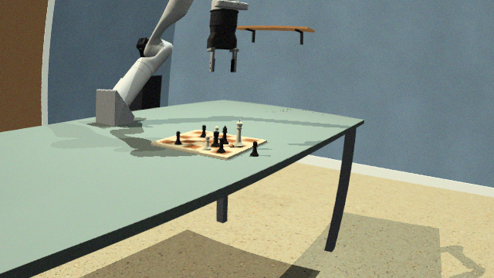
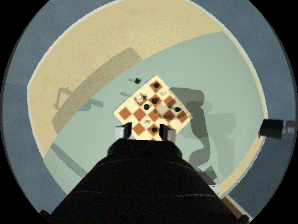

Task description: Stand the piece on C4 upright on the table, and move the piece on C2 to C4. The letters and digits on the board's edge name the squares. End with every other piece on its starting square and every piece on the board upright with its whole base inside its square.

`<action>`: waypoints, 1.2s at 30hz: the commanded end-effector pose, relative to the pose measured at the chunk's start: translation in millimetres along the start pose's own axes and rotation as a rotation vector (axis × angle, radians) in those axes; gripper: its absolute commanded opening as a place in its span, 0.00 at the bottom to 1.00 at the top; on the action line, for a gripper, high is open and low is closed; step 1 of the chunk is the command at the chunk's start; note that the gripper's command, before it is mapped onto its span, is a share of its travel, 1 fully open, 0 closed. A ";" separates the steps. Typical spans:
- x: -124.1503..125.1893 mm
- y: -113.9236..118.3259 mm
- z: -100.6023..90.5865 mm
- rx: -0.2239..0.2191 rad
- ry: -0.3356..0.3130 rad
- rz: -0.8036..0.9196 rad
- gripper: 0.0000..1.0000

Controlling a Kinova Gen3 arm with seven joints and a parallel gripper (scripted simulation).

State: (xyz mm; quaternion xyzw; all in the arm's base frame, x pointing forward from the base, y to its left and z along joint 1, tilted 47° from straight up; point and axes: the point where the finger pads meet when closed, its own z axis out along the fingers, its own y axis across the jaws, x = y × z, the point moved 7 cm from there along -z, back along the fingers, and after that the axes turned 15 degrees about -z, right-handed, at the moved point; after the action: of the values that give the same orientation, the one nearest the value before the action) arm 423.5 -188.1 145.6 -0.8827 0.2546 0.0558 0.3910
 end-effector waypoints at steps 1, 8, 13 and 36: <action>-0.4 2.6 -4.0 -0.005 0.001 0.000 1.00; -0.4 2.6 -4.0 -0.005 0.001 0.000 1.00; -0.4 2.6 -4.0 -0.005 0.001 0.000 1.00; -0.4 2.6 -4.0 -0.005 0.001 0.000 1.00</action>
State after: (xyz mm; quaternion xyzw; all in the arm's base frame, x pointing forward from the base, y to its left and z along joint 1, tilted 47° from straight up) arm 423.5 -188.1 145.6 -0.8827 0.2546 0.0558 0.3910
